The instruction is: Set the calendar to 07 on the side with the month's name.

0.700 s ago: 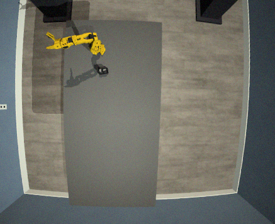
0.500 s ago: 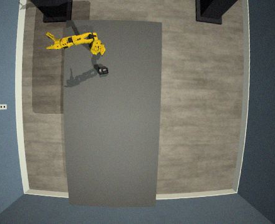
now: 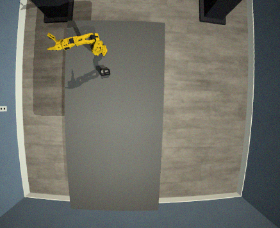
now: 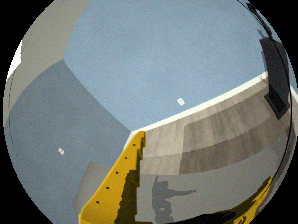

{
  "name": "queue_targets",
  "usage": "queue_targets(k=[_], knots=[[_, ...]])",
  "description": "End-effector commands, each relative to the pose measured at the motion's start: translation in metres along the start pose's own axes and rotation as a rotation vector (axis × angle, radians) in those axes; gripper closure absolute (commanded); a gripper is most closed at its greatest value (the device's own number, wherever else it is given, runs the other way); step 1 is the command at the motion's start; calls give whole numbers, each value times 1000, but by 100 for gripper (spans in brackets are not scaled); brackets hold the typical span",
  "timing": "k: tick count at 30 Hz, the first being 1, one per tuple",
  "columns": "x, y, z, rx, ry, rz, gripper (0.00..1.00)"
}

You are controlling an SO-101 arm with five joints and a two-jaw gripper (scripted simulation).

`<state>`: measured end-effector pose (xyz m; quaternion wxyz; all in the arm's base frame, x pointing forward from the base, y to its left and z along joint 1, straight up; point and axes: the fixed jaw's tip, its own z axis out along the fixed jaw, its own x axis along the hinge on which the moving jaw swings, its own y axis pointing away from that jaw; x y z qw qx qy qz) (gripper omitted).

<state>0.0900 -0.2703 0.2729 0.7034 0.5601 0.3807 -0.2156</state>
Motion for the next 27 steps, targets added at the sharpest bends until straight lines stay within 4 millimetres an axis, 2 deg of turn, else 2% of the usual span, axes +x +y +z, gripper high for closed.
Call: queue_targets(k=[1,5,11,13,20,23,27], knots=[[-6,4,-3,-16,-21,1,2],[-19,15,-13,-56,-70,1,11],[-50,40,-42,-162,-202,1,33],[-50,40,-42,-162,-202,1,33],[-80,64,-83,-280,-349,1,57],[-86,69,-94,-307,-383,1,63],[-88,71,-98,-318,-396,1,65]])
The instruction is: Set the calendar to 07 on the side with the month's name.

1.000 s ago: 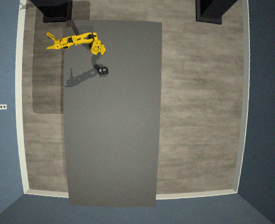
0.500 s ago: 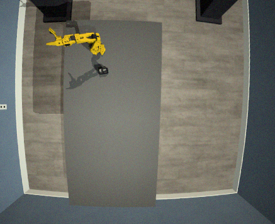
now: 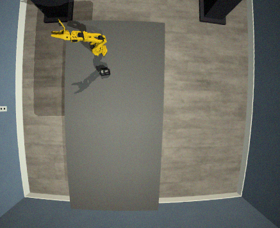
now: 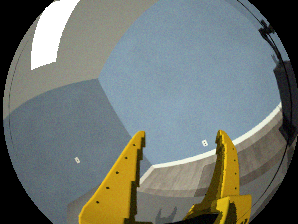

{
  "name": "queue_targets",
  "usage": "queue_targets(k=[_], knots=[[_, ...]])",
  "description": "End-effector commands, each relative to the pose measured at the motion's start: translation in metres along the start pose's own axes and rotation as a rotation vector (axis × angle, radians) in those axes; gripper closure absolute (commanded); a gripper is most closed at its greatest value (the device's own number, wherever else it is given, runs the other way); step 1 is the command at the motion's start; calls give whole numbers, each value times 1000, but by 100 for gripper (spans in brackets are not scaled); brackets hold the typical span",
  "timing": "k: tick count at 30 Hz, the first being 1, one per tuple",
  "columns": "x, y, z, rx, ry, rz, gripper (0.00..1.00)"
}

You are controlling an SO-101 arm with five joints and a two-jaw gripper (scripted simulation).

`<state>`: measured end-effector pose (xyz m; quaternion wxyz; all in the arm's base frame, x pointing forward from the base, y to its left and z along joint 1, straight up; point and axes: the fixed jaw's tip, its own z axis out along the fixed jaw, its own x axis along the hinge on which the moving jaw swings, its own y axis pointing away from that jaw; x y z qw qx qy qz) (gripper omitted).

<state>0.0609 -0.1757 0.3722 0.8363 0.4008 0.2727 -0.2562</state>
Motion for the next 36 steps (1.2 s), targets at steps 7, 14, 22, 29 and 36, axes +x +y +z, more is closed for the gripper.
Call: queue_targets(k=[7,14,22,29,36], knots=[[-7,5,-4,-20,-25,0,65],[-3,6,-3,-19,-6,-14,65],[6,6,-3,-19,41,-48,65],[27,9,-3,-29,144,-127,65],[52,13,-7,-61,273,-231,65]])
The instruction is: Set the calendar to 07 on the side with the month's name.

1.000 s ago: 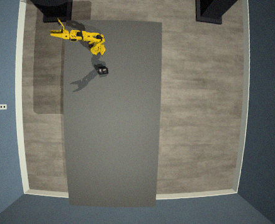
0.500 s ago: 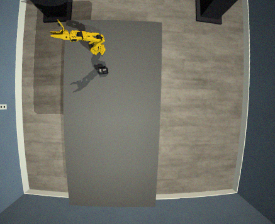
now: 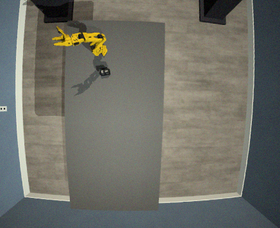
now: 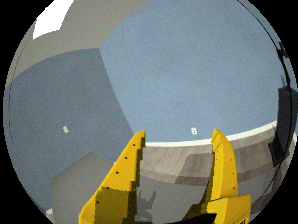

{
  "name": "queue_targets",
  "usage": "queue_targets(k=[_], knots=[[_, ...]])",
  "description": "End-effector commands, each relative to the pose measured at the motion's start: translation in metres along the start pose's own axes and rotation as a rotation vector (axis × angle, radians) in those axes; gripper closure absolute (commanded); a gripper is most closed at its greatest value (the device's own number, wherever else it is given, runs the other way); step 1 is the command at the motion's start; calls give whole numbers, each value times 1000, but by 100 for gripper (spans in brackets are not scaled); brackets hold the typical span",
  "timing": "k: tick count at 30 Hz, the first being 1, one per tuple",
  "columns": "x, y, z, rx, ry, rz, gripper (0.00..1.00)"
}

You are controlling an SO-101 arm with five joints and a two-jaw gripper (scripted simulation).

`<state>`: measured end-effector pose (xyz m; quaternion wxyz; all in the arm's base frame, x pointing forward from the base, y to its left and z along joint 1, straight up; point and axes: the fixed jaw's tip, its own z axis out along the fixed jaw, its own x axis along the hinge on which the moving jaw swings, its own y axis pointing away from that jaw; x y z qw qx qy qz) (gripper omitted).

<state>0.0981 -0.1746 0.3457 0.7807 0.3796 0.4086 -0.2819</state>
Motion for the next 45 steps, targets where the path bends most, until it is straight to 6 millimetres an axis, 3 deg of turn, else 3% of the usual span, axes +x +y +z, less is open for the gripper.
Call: queue_targets(k=[1,9,16,18,31,35,36,45], knots=[[7,4,1,-14,45,-39,65],[50,23,-3,-122,257,-242,65],[90,45,-19,-299,448,-474,65],[90,45,-19,-299,448,-474,65],[148,78,-75,-765,668,-919,65],[155,81,-85,-844,684,-984,65],[162,85,-97,-951,703,-1067,65],[178,89,-139,-1303,696,-1309,65]])
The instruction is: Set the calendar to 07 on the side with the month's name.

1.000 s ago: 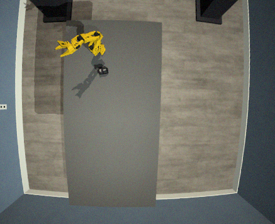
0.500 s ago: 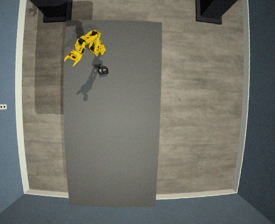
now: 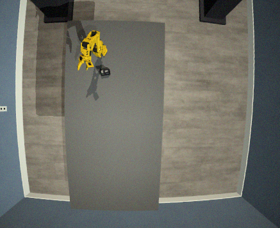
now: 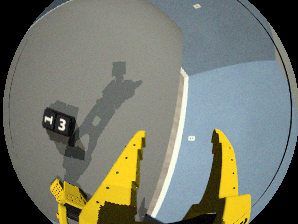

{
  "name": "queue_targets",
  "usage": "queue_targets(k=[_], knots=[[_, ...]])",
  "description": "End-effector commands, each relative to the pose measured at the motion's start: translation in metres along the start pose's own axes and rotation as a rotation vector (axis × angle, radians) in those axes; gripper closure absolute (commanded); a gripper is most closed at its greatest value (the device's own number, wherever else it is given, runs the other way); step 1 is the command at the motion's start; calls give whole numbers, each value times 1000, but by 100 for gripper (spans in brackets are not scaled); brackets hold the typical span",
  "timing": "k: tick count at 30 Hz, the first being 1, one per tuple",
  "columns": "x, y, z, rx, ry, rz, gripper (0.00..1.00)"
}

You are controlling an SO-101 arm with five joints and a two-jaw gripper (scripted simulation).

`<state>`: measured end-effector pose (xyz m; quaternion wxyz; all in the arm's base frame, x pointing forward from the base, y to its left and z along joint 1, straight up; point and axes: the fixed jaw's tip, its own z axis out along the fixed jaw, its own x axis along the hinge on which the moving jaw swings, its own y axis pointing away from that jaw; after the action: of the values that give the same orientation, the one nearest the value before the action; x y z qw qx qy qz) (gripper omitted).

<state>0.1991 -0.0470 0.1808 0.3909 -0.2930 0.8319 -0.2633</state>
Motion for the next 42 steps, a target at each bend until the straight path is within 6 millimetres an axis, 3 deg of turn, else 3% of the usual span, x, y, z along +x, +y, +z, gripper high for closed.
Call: queue_targets(k=[1,5,7,8,13,19,42], knots=[[-5,20,-1,-114,-9,-173,65],[-6,40,-3,-224,-22,-349,65],[-6,40,-3,-224,-22,-349,65],[-8,52,-5,-296,-34,-466,65],[-7,71,-10,-405,-65,-654,65],[-6,85,-16,-490,-97,-809,65],[-4,96,-22,-559,-129,-940,65]])
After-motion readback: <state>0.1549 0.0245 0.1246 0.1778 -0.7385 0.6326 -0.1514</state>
